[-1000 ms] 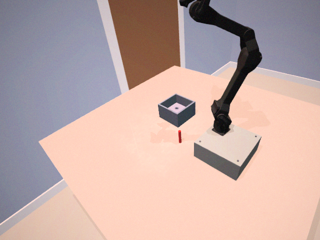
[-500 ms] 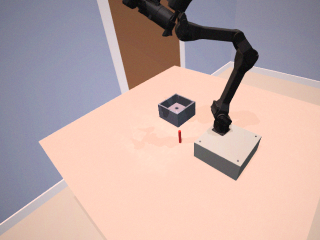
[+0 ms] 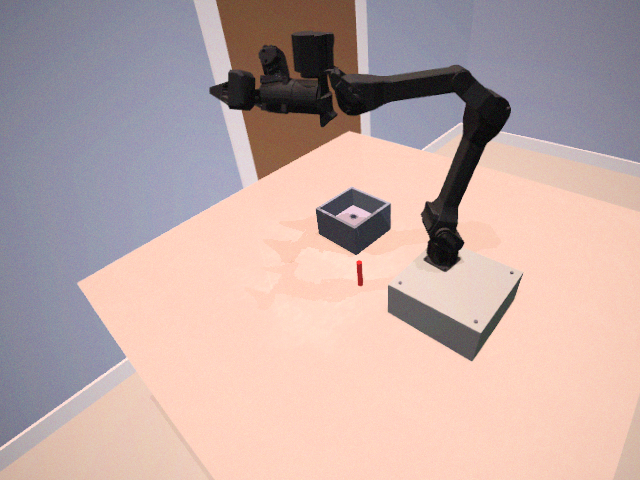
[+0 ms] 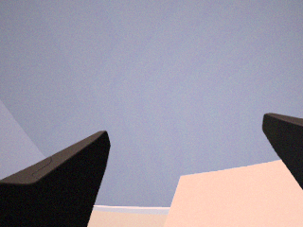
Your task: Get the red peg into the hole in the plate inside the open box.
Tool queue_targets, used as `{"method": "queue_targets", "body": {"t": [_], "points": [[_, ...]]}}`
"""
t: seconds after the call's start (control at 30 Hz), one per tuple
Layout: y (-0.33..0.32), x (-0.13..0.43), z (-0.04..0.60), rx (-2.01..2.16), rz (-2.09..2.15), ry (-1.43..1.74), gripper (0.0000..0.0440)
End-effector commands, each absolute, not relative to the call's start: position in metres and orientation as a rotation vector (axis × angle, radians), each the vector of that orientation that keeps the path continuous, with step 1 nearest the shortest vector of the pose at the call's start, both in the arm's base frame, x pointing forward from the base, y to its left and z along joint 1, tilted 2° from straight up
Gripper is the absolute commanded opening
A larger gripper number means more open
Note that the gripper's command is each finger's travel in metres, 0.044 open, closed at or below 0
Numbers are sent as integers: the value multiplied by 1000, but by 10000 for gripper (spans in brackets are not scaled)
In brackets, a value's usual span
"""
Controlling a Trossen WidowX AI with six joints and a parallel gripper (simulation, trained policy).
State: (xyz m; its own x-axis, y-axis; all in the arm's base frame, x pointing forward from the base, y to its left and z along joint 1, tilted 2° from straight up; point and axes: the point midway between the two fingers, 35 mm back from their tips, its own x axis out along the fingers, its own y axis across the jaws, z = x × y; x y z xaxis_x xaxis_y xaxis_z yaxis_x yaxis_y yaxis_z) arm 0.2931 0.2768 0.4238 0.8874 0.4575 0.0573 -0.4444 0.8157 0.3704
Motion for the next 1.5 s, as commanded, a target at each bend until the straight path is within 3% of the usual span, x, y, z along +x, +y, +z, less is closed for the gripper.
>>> {"method": "queue_targets", "body": {"t": [0.0, 0.73, 1.47], "points": [[285, 296, 376, 358, 473, 184, 440], [240, 267, 176, 329, 166, 908, 440], [149, 194, 77, 418, -465, 1376, 435]]}}
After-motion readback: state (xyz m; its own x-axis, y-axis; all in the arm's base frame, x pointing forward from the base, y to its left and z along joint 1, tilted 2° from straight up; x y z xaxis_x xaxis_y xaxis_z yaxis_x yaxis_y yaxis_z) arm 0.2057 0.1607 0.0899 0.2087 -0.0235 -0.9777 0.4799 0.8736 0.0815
